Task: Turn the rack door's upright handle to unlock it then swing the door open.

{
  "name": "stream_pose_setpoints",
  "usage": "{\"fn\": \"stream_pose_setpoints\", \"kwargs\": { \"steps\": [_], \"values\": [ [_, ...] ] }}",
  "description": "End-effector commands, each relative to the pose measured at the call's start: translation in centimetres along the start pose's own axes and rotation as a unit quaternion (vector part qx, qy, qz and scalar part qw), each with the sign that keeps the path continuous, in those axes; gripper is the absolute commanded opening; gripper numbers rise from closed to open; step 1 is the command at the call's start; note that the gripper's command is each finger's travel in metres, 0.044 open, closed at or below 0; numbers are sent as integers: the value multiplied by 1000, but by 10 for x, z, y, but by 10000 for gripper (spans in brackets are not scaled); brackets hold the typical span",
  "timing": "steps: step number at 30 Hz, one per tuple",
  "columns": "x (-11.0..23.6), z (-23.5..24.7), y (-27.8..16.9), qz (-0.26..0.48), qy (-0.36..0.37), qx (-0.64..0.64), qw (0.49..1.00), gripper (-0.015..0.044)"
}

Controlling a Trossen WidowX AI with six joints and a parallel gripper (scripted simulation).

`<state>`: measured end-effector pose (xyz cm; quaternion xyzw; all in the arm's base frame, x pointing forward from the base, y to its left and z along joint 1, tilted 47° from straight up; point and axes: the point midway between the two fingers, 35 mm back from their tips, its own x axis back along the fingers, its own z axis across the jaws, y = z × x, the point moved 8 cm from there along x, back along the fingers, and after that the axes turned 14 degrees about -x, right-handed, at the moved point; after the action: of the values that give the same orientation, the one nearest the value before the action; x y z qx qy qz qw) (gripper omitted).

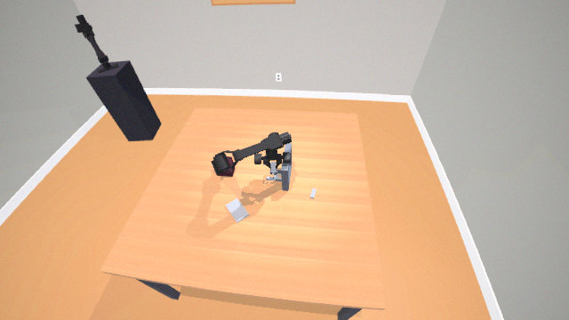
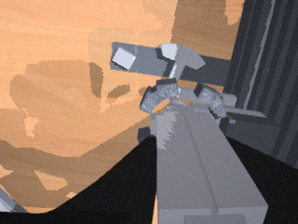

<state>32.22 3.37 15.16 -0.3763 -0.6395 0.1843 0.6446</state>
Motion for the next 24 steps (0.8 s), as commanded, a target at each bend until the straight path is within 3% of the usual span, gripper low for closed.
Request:
{"fn": "stream_pose_setpoints", "kwargs": {
  "steps": [1,24],
  "values": [
    [0,2,1,0,1,-30,1000,27],
    [0,24,11,0,1,-243,970,27]
  ]
}}
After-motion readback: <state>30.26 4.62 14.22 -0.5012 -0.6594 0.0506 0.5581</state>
